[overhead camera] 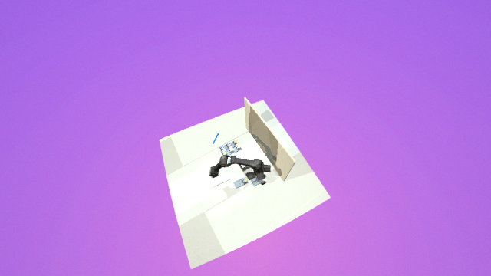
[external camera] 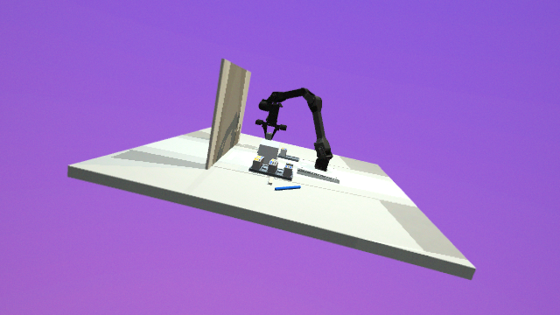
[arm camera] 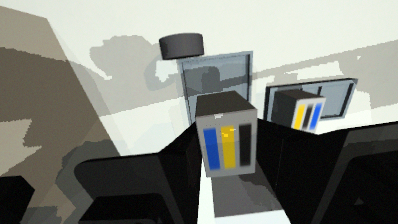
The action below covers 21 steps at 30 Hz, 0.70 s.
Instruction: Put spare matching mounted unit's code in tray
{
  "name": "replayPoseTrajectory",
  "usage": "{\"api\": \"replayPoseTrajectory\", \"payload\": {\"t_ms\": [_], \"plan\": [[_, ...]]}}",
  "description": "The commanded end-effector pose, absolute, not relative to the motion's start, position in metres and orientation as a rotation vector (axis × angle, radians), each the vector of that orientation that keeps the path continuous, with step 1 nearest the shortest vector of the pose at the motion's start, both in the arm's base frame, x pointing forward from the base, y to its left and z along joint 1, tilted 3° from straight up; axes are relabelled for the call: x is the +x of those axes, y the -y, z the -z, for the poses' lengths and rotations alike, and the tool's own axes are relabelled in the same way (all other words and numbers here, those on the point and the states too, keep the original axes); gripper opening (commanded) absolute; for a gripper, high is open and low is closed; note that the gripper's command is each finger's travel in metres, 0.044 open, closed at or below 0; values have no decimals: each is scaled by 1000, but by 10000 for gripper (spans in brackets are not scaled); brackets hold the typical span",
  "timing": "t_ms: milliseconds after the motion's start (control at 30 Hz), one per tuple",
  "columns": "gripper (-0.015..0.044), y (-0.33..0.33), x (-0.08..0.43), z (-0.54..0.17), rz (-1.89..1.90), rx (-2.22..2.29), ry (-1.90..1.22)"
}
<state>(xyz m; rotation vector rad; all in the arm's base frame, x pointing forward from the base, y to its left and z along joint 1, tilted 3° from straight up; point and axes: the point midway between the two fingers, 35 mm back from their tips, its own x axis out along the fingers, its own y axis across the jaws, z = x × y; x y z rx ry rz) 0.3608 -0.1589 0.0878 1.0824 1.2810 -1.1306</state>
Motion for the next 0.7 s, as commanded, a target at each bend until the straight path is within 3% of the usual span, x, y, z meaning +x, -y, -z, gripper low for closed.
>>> {"api": "replayPoseTrajectory", "payload": {"t_ms": [0,667], "plan": [[0,159,361,-85,1129,1085,-1281],[0,159,360,-71,1129,1085,-1281]]}}
